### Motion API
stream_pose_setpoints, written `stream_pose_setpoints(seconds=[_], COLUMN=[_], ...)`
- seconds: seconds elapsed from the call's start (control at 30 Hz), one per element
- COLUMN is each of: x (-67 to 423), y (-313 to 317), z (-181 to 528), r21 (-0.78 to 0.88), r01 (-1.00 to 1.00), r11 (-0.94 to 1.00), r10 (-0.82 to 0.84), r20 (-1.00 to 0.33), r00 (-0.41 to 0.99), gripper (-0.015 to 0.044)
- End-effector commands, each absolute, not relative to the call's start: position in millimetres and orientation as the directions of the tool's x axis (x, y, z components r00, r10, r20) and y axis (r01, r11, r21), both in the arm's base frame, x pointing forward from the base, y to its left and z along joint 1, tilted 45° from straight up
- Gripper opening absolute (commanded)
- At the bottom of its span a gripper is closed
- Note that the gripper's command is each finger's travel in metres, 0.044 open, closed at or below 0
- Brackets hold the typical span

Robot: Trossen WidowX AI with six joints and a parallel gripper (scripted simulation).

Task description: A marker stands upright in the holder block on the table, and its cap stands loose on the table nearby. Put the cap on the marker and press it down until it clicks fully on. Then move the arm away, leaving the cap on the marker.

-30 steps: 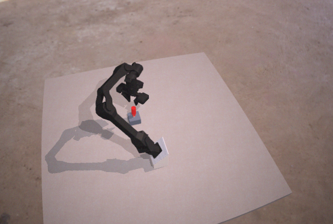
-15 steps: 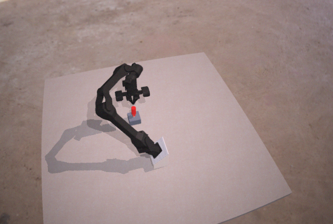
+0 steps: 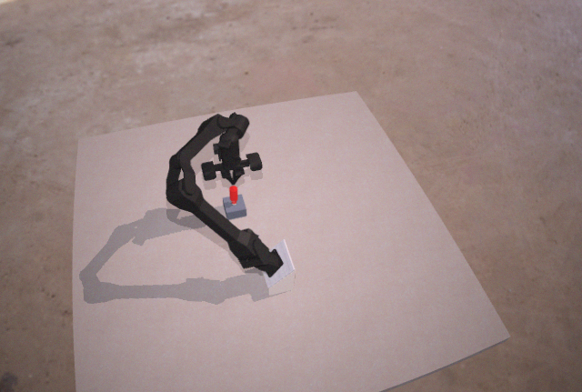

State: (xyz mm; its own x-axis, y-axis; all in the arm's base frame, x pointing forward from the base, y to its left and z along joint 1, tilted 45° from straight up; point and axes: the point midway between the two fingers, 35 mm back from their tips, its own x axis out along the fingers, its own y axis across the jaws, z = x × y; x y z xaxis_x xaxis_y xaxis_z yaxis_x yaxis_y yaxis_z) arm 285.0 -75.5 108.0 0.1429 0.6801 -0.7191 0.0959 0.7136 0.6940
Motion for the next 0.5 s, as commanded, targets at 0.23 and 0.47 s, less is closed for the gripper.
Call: stream_pose_setpoints(seconds=[0.23, 0.47], x=[286, 288], y=[-63, -56], z=[96, 89], r21=[0.699, 0.699], r01=[0.101, 0.101], r11=[0.708, 0.708], r10=[0.685, 0.685], r20=[-0.715, -0.715], r00=[0.141, 0.141], gripper=[0.0000, 0.0000])
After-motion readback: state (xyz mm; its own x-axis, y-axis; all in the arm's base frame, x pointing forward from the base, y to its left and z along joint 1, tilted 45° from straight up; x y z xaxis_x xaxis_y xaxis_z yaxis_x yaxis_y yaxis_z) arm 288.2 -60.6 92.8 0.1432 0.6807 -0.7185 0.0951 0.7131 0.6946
